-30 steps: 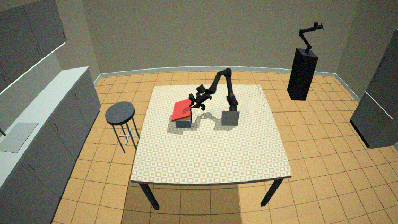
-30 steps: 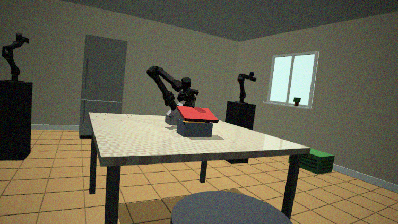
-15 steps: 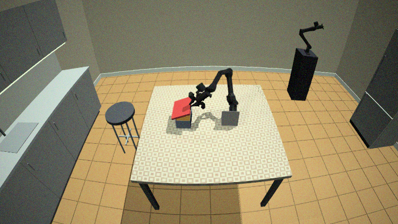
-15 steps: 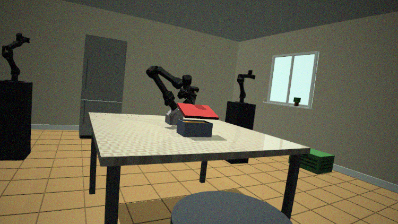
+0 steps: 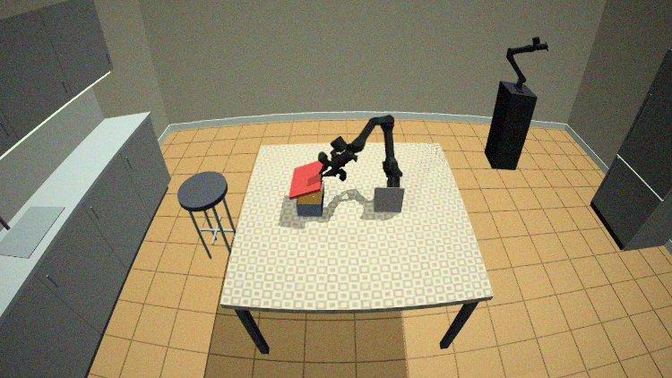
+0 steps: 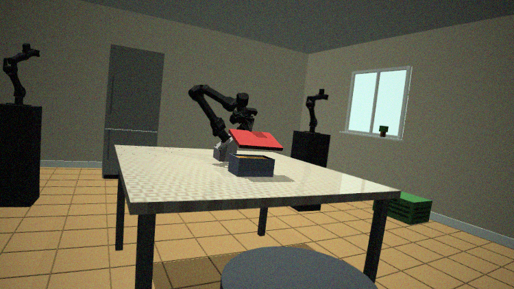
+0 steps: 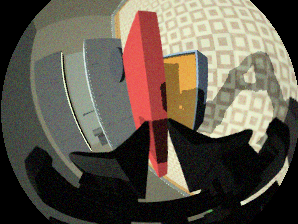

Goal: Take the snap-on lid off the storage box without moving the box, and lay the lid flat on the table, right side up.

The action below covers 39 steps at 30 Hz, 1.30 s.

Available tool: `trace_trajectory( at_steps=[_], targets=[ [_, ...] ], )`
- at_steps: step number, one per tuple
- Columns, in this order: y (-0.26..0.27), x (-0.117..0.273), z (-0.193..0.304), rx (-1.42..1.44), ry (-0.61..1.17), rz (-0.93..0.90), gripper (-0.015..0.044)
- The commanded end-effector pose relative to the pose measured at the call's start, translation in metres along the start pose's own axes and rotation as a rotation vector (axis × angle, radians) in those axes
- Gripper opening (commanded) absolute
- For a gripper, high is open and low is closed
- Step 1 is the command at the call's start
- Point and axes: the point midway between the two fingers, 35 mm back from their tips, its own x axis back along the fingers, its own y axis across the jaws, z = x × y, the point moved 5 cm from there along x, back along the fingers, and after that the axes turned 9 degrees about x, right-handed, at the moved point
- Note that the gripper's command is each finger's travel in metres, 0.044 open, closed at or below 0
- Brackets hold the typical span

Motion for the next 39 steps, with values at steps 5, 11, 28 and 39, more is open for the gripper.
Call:
trace_trajectory(
  at_steps=[5, 11, 28, 39],
  targets=[
    [0.012, 0.008, -0.004, -0.015, -0.005, -0.013, 0.0],
    [0.017, 0.013, -0.004, -0.016, -0.004, -0.013, 0.0],
    [0.019, 0.019, -0.014, -0.015, -0.004, -0.013, 0.0],
    [0.014, 0.02, -0.036, -0.014, -0.005, -0.012, 0.0]
  ],
)
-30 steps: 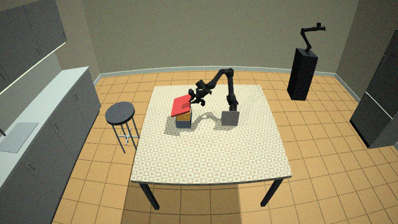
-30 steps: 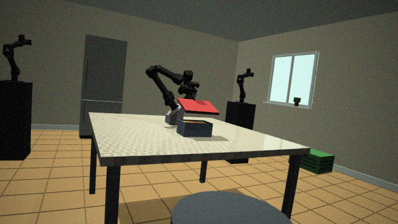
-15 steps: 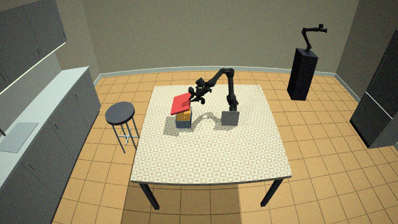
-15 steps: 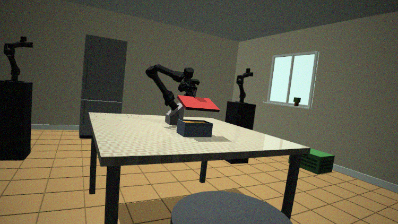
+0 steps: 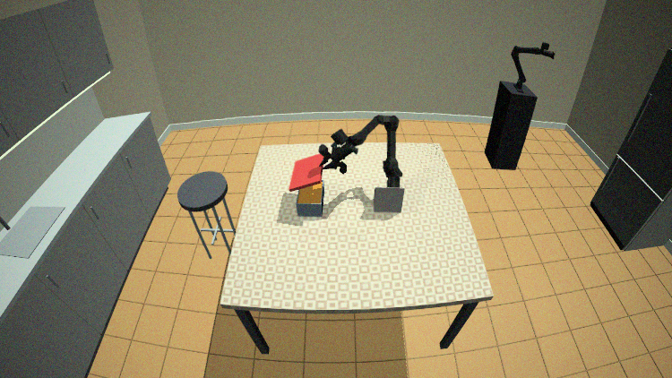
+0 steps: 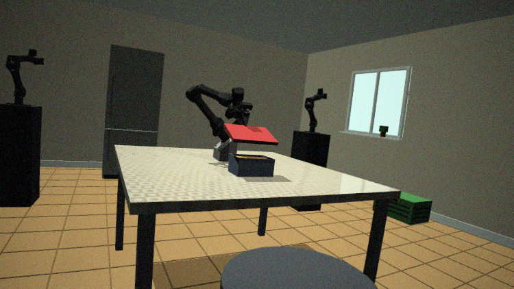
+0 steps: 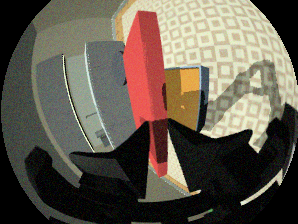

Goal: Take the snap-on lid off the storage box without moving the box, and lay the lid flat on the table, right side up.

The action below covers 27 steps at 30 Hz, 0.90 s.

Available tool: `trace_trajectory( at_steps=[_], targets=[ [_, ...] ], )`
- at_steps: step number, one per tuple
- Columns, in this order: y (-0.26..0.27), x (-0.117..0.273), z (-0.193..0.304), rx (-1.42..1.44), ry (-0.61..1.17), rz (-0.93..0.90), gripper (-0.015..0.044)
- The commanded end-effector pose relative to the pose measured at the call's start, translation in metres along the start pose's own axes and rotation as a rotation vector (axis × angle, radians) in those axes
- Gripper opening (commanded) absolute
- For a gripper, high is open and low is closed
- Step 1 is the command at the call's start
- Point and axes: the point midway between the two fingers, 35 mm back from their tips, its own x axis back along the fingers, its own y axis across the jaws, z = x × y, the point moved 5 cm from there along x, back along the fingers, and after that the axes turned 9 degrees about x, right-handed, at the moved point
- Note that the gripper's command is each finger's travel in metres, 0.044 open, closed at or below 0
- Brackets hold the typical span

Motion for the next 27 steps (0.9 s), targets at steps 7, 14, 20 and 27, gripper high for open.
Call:
trace_trajectory(
  at_steps=[7, 14, 20, 27],
  targets=[
    [-0.002, 0.002, -0.018, 0.001, 0.005, -0.01, 0.0],
    [-0.005, 0.003, -0.032, 0.001, 0.004, -0.01, 0.0],
    [-0.007, 0.003, -0.044, 0.002, 0.004, -0.01, 0.0],
    [-0.01, 0.004, -0.058, 0.002, 0.004, -0.01, 0.0]
  ],
)
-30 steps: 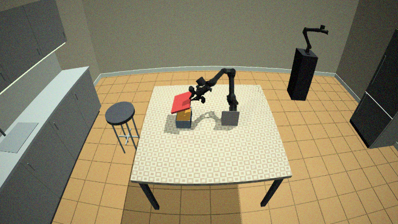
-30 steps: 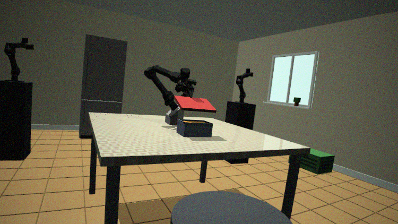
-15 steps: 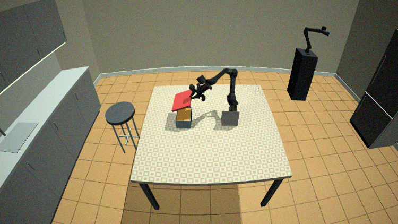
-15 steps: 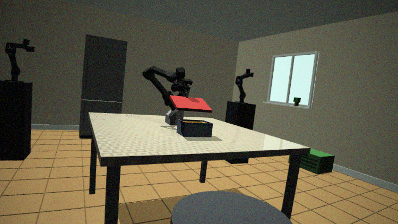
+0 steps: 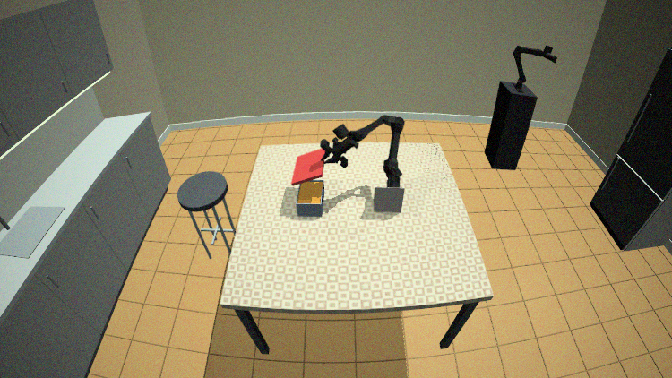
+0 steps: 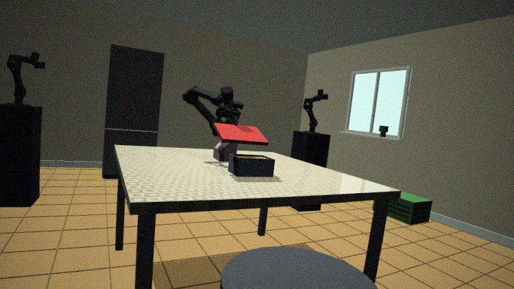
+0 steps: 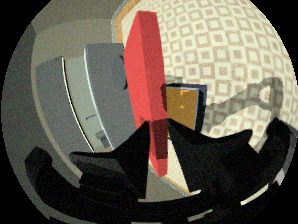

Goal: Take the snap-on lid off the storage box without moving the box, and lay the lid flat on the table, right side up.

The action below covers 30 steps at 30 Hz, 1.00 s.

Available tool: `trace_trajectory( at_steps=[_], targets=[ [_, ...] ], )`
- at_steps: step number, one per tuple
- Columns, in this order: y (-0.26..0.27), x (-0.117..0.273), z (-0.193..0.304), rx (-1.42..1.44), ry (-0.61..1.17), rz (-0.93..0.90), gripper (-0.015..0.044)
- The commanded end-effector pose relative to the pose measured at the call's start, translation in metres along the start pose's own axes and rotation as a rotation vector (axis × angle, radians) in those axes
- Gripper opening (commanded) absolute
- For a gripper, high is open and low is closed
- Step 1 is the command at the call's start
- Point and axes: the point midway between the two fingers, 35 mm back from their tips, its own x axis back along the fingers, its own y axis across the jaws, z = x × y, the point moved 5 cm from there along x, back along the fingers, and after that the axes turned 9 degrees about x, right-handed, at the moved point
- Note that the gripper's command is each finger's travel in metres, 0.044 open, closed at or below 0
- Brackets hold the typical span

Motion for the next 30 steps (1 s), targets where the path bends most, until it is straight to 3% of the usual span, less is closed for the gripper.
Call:
trace_trajectory(
  at_steps=[1, 30],
  targets=[
    [0.002, 0.002, -0.008, -0.004, 0.002, -0.015, 0.0],
    [-0.009, 0.005, -0.065, -0.002, 0.0, -0.016, 0.0]
  ],
)
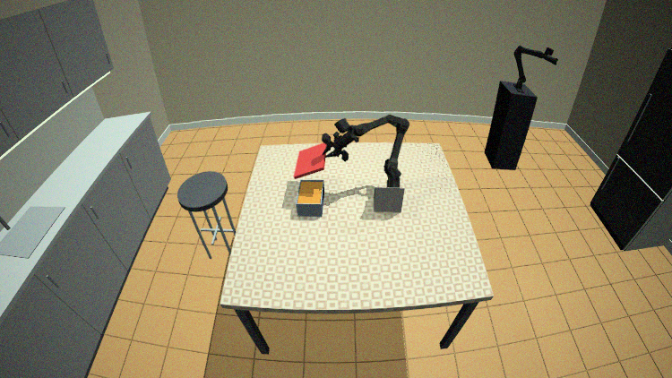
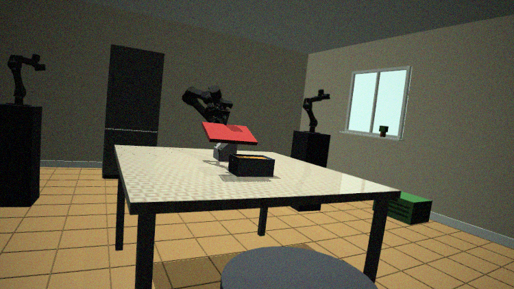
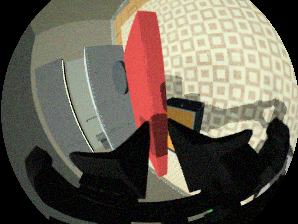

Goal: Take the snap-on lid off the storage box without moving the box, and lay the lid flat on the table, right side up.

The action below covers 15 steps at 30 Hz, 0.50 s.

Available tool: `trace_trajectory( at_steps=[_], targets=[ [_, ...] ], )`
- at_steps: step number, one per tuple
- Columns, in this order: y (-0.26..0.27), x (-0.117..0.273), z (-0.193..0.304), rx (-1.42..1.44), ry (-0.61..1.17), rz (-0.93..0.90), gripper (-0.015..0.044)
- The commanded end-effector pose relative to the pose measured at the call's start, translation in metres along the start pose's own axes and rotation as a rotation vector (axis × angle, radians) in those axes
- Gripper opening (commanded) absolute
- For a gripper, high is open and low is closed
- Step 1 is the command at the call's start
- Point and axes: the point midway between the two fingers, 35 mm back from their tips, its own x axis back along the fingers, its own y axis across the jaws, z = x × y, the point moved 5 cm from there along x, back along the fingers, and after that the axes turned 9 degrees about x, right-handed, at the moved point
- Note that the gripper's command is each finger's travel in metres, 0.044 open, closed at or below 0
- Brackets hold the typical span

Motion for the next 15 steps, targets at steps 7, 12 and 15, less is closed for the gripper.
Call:
trace_trajectory(
  at_steps=[7, 12, 15],
  targets=[
    [0.0, 0.004, -0.021, -0.004, -0.002, -0.019, 0.0],
    [-0.002, 0.004, -0.031, -0.003, -0.002, -0.019, 0.0],
    [-0.003, 0.004, -0.037, -0.003, -0.003, -0.019, 0.0]
  ],
)
